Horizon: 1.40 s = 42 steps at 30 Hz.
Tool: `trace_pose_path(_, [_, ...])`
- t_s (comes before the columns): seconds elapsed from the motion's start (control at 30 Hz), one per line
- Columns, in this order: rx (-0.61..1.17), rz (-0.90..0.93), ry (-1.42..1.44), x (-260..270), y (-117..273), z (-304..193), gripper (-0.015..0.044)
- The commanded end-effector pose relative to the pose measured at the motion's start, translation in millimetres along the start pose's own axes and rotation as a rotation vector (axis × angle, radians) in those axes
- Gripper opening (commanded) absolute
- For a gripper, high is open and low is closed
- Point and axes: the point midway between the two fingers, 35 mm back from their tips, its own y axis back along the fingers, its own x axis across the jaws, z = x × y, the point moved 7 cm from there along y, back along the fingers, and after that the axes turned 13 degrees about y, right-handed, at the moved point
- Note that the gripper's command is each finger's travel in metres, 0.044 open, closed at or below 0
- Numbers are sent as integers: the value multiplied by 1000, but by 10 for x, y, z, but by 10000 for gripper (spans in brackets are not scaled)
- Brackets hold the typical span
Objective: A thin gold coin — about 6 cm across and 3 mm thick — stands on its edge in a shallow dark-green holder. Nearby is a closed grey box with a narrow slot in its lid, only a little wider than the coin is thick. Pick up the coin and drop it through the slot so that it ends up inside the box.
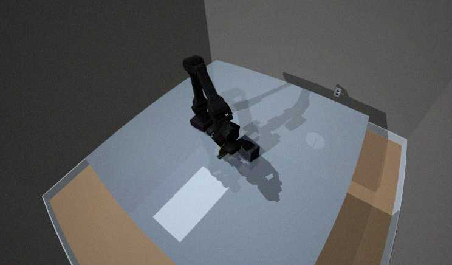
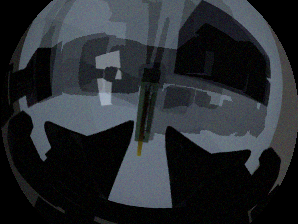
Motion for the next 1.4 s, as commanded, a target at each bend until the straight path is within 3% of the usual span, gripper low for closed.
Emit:
trace_pose_path(0.0, [-12, 19, -1, 32, -125, 18, 161])
trace_pose_path(0.5, [-12, 19, -1, 49, -239, 27, 161])
trace_pose_path(0.67, [-12, 19, -1, 49, -239, 27, 29])
trace_pose_path(0.8, [-12, 19, -1, 49, -239, 27, 3])
trace_pose_path(1.37, [-12, 19, -1, 13, -61, 12, 0])
